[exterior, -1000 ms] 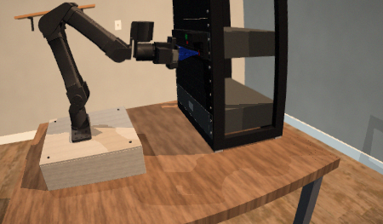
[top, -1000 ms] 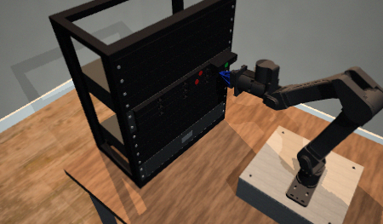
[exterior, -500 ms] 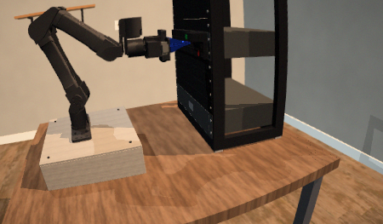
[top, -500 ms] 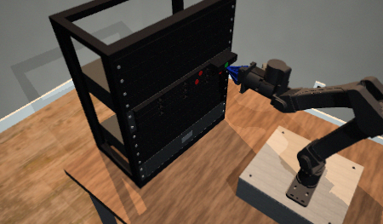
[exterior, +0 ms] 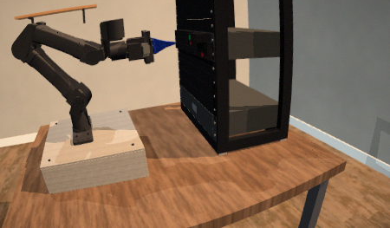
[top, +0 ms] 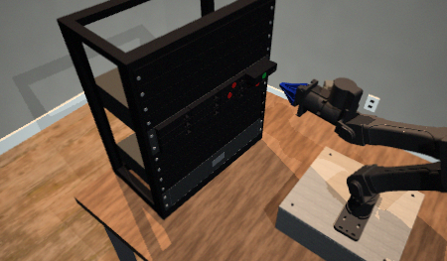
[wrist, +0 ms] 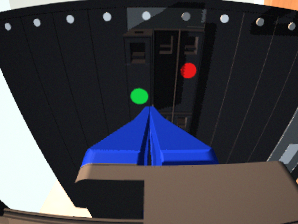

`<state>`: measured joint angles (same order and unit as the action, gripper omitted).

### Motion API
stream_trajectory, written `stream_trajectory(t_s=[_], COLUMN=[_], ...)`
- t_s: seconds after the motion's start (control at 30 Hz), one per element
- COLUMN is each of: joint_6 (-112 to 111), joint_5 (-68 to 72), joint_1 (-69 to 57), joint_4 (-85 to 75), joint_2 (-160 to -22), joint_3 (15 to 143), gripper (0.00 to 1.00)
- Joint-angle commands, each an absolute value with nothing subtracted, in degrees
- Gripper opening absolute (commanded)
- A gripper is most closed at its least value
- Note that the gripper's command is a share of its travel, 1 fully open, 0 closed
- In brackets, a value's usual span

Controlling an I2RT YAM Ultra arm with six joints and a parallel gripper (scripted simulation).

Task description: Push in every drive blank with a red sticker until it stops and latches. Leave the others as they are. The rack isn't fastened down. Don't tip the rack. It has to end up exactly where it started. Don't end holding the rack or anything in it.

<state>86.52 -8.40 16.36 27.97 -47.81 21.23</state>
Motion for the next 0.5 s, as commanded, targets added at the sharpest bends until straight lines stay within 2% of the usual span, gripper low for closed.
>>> stream_trajectory(t_s=[0.0,0.47], joint_6=[85.9,85.8], joint_5=[-9.8,-10.3], joint_1=[17.3,17.8], joint_4=[23.0,21.0], joint_2=[-44.0,-41.4], joint_3=[21.0,19.1], gripper=[0.0,0.0])
